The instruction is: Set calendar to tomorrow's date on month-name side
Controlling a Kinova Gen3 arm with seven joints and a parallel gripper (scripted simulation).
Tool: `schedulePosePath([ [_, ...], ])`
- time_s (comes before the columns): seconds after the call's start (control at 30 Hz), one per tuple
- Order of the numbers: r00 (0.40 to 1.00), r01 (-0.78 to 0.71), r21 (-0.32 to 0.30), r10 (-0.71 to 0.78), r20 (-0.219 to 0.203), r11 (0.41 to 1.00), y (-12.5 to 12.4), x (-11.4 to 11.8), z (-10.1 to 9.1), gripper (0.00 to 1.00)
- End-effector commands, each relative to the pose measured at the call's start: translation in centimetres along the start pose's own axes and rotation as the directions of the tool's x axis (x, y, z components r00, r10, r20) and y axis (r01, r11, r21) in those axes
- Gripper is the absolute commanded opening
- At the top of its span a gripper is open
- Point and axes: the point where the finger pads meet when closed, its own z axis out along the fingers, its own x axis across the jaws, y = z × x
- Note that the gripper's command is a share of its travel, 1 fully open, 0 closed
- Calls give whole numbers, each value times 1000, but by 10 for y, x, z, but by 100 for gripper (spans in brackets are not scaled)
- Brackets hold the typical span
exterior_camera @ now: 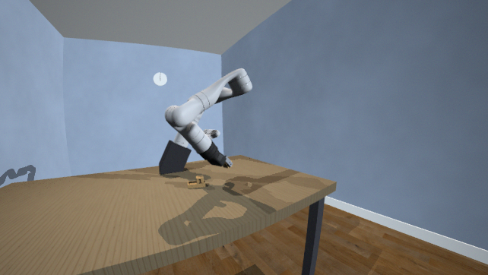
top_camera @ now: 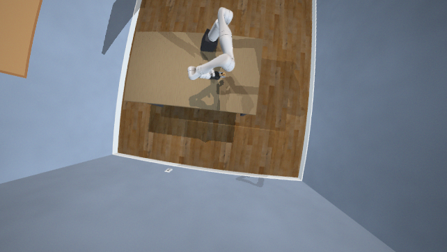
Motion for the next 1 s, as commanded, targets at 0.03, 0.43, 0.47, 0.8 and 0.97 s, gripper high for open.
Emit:
schedulePosePath([
  [0.03, 1000, 0, 0, 0, 0, 1000, 1, 0, 1, 60],
  [0.43, 1000, 0, 0, 0, 0, 1000, 9, 0, 9, 60],
  [0.47, 1000, 0, 0, 0, 0, 1000, 10, 0, 10, 60],
  [0.8, 1000, 0, 0, 0, 0, 1000, 20, 0, 20, 60],
  [0.97, 1000, 0, 0, 0, 0, 1000, 27, 0, 26, 60],
])
